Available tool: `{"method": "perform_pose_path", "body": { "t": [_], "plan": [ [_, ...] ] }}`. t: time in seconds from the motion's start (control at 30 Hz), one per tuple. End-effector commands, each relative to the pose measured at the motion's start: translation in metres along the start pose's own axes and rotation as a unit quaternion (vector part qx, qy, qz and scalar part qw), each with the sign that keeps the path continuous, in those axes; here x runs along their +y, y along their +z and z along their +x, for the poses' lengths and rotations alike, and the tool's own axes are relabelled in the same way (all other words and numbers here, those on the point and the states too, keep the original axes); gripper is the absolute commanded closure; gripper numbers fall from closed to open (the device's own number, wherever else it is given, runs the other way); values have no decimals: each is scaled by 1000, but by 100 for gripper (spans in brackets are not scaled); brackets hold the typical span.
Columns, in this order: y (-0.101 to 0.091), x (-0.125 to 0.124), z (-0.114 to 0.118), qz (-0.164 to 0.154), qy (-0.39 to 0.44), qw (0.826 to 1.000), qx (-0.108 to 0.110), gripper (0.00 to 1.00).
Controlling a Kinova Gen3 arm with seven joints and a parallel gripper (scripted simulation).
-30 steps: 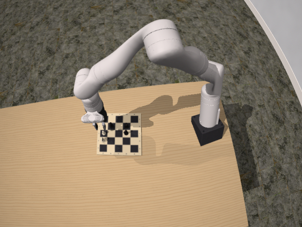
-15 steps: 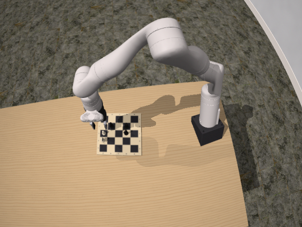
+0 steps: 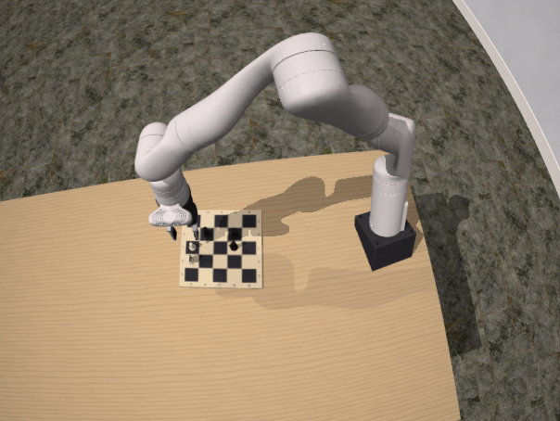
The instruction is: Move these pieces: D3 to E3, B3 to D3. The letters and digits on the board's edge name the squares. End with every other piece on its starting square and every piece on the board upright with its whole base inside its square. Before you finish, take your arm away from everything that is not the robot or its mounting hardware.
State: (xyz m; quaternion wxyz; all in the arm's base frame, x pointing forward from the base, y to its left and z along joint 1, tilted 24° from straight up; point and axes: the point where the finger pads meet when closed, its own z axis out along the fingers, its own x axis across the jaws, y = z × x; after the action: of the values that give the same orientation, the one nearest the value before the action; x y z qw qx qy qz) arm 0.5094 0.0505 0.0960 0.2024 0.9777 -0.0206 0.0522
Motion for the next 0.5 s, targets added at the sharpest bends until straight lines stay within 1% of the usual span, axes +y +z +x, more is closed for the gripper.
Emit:
{"method": "perform_pose_path", "body": {
  "t": [0.0, 0.07, 0.13, 0.17, 0.3, 0.47],
  "plan": [
    [-2, 2, -6, -1, -8, 1000, -2, 0],
    [-2, 2, -6, -1, -8, 1000, -2, 0],
    [-3, 2, -14, -1, -30, 1000, -2, 0],
    [-3, 2, -16, -2, -47, 999, 4, 0],
    [-5, 2, -48, -1, -137, 991, 4, 0],
    [-6, 2, -92, -1, -258, 966, 4, 0]
  ]
}}
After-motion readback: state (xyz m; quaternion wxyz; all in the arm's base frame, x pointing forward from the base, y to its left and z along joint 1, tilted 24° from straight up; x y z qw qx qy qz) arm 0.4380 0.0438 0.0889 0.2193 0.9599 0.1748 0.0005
